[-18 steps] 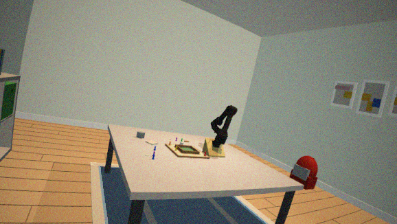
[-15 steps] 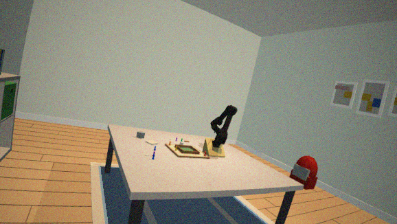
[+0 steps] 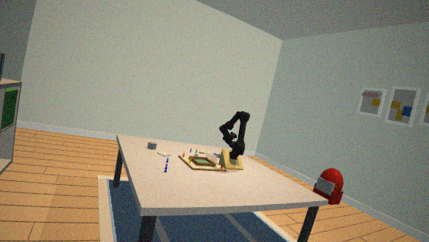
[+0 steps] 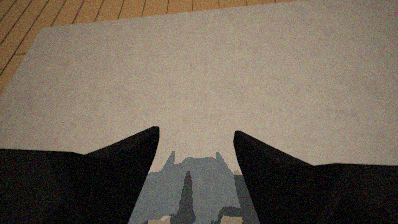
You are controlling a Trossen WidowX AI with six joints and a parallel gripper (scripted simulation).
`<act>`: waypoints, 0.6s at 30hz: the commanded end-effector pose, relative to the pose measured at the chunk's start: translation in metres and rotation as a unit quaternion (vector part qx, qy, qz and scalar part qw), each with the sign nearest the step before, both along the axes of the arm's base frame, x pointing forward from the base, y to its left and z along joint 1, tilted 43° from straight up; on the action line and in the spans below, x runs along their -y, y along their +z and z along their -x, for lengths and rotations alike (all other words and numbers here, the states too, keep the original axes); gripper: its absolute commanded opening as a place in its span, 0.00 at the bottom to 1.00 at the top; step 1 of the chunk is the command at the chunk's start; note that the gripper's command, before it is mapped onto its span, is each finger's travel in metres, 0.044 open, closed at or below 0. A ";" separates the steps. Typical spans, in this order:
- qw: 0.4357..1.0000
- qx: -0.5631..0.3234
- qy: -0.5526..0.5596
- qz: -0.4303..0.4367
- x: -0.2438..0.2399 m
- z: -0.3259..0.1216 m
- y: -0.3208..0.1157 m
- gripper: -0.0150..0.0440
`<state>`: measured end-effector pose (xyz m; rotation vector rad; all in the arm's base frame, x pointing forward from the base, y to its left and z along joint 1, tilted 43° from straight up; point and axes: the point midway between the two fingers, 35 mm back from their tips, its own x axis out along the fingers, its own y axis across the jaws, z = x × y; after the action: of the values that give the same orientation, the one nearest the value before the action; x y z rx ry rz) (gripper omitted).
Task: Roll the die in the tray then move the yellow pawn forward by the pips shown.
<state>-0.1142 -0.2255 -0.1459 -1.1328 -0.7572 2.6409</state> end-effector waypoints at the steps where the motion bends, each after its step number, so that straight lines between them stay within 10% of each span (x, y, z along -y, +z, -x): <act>1: 0.932 0.203 0.229 -0.193 0.014 -0.073 -0.013 0.72; 18: 0.543 0.436 0.590 -0.409 0.000 -0.204 -0.015 0.72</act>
<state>0.0235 -0.2391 -0.1637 -1.7730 -2.5944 1.9492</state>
